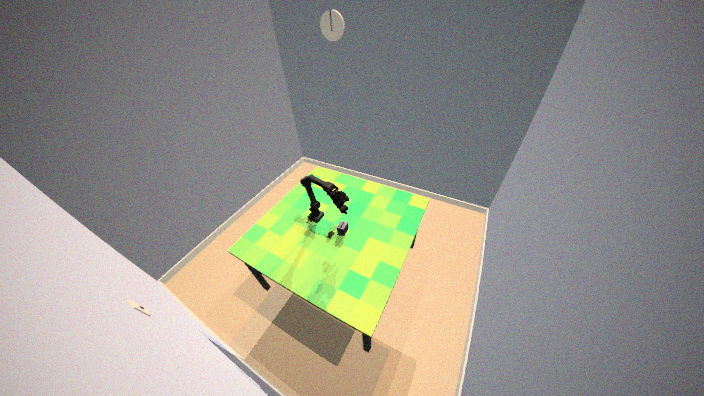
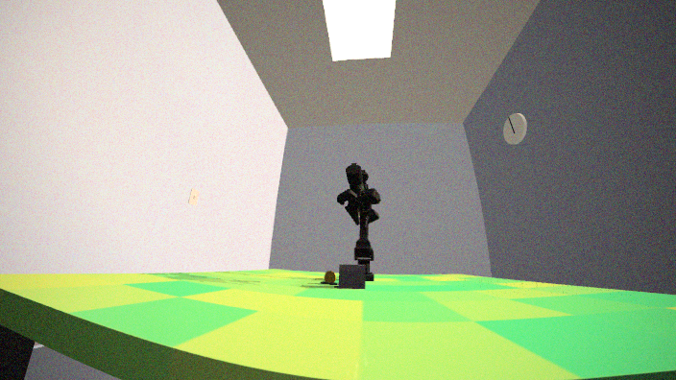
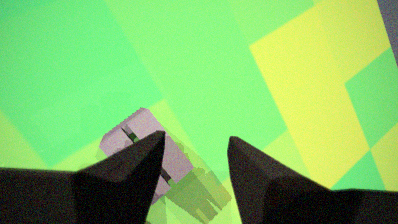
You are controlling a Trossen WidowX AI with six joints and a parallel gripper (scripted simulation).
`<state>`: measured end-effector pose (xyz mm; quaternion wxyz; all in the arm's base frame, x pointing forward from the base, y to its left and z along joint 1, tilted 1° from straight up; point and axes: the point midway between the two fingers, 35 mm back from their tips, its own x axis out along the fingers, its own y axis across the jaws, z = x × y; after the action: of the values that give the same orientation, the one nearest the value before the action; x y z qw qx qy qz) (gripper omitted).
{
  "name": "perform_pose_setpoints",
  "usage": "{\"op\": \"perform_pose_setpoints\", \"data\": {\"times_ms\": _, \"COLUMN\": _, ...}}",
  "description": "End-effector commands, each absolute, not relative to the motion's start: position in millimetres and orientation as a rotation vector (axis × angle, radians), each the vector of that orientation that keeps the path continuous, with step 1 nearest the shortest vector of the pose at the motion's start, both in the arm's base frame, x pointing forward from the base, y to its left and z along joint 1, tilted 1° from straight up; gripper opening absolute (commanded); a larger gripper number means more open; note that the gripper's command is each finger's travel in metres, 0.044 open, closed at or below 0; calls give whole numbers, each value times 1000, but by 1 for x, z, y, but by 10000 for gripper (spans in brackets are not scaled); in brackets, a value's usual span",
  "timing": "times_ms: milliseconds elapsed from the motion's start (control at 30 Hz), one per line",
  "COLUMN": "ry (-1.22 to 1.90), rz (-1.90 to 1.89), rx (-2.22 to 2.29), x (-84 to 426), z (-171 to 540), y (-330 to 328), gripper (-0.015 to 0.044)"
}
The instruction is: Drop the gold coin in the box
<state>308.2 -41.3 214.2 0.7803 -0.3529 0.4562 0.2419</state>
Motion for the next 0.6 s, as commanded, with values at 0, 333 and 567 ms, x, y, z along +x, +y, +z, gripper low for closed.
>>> {"op": "perform_pose_setpoints", "data": {"times_ms": 0, "ry": 1166, "rz": 623, "rx": -871, "x": 283, "z": 174, "y": -94, "gripper": 161}}
{"op": "perform_pose_setpoints", "data": {"times_ms": 333, "ry": 1349, "rz": 876, "rx": -929, "x": 215, "z": 128, "y": -144, "gripper": 161}}
{"op": "perform_pose_setpoints", "data": {"times_ms": 567, "ry": 1348, "rz": 876, "rx": -929, "x": 218, "z": 101, "y": -145, "gripper": 161}}
